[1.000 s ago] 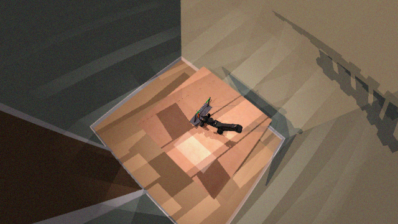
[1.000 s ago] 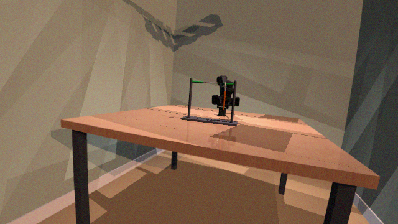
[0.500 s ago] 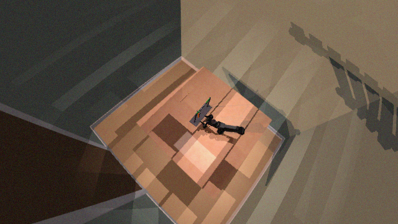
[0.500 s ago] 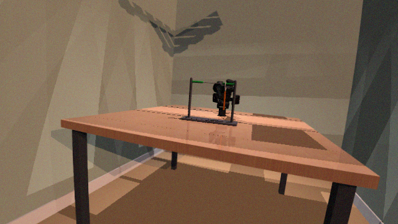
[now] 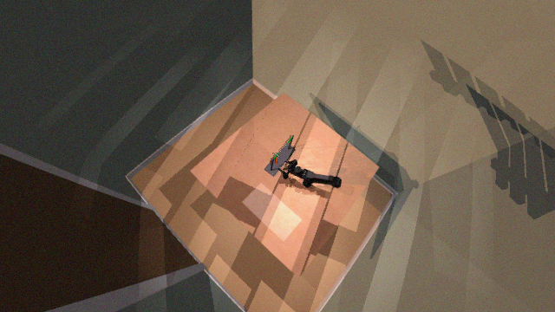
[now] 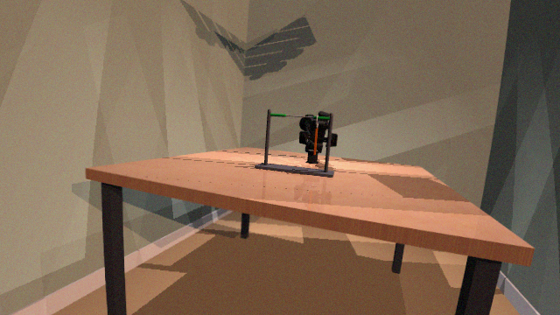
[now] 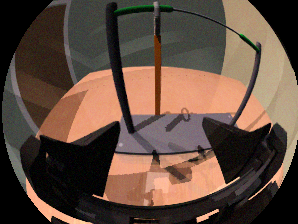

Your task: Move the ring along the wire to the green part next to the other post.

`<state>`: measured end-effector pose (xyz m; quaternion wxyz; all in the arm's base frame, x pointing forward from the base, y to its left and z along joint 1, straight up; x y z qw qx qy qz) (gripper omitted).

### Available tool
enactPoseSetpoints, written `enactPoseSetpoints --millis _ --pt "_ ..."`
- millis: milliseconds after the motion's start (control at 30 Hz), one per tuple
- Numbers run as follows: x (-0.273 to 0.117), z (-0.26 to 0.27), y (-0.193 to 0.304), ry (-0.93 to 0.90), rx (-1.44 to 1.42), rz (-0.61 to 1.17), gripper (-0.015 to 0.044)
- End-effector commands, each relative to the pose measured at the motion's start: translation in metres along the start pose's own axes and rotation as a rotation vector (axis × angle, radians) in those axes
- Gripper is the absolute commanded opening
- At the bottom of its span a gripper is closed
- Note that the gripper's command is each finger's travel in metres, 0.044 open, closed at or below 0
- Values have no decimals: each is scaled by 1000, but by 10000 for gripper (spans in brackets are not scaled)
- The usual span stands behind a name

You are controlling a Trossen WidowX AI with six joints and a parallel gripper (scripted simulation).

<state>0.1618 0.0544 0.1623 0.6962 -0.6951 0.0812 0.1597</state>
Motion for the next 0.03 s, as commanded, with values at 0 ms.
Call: enactPoseSetpoints --millis 0 --pt "0 0 0 3 4 -1 440"
Point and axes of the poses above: the point midway between the two fingers, 35 mm back from their tips, its own x axis out along the fingers, its own z axis across the jaws, y = z × x, the point moved 7 cm from there along -x, back along the fingers, and after that the axes turned 1 degree about x, right-handed, at the moved point
